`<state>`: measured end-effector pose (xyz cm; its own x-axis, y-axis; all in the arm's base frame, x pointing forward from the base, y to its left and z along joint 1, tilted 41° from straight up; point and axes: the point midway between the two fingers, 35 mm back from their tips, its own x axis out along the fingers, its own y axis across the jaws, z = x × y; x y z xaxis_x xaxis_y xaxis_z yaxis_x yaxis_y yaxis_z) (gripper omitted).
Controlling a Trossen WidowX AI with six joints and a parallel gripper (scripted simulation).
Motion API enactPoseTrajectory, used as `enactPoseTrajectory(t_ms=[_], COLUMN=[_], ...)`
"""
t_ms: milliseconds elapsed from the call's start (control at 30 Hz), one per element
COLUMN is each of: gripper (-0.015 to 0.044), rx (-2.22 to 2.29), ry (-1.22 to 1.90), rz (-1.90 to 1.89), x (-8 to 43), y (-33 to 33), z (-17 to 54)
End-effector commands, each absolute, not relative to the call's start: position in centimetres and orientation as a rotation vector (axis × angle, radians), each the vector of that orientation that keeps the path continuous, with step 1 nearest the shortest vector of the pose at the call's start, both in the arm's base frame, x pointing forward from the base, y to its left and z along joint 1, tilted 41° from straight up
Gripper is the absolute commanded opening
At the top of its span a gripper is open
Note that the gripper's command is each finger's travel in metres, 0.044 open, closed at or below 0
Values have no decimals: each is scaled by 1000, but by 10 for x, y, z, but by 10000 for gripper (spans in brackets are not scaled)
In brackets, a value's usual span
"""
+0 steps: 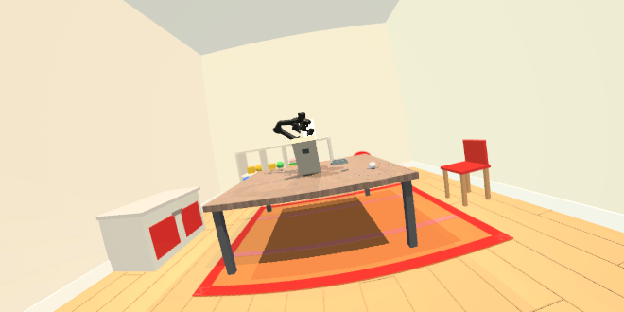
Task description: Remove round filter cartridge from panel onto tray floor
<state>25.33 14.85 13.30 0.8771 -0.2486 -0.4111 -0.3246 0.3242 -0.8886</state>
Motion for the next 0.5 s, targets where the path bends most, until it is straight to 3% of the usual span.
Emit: enactPoseTrajectory(t_ms=[0,133,467], gripper=[400,305,305], rx=[-1262,-1111,-694], ry=[532,641,915], rz=[46,-5,-265], x=[250,247,219], y=[156,134,68], z=[146,116,49])
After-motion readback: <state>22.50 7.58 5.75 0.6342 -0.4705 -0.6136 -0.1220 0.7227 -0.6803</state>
